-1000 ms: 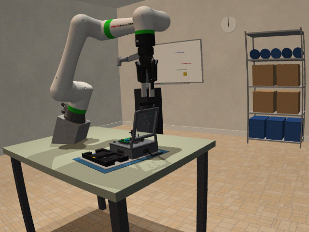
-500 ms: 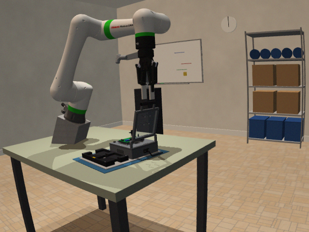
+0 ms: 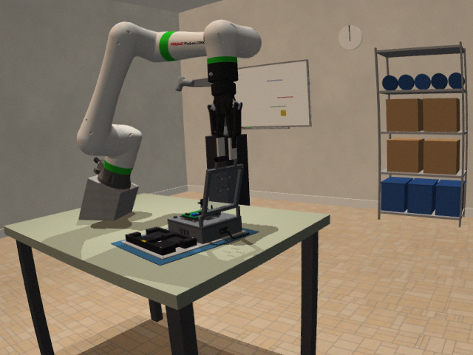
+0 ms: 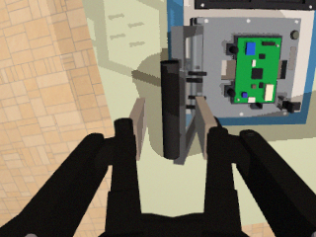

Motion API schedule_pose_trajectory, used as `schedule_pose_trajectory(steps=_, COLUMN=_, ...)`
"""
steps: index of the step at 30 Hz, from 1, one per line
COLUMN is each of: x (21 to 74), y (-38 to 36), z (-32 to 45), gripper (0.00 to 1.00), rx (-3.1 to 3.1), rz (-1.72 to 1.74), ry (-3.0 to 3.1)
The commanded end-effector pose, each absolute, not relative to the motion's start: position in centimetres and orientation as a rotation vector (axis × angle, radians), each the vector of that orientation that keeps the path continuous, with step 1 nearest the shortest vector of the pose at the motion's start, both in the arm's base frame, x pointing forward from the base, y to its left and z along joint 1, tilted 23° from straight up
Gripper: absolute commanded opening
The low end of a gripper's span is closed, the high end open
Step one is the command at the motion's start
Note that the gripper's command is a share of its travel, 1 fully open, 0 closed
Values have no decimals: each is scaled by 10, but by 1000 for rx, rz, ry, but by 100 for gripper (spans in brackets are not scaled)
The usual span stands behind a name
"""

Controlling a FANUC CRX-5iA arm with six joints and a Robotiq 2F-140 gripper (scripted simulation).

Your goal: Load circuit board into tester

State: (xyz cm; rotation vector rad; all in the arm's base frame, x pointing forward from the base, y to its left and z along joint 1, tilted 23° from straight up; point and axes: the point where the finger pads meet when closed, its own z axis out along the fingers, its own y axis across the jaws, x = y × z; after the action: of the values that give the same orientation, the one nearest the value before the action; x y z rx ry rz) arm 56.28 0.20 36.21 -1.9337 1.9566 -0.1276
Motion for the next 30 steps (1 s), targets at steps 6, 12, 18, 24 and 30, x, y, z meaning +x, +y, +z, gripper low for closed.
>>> schedule_pose_trajectory(steps=6, x=565, y=3, z=356, gripper=30, rx=-1933, rz=-128, ry=1956)
schedule_pose_trajectory(steps=12, x=565, y=3, z=355, gripper=30, rx=-1933, rz=-128, ry=1956)
schedule_pose_trajectory(steps=18, x=565, y=3, z=355, gripper=30, rx=-1933, rz=-128, ry=1956)
schedule_pose_trajectory(steps=24, x=565, y=3, z=355, gripper=30, rx=-1933, rz=-128, ry=1956)
schedule_pose_trajectory(steps=30, x=565, y=3, z=355, gripper=30, rx=-1933, rz=-128, ry=1956)
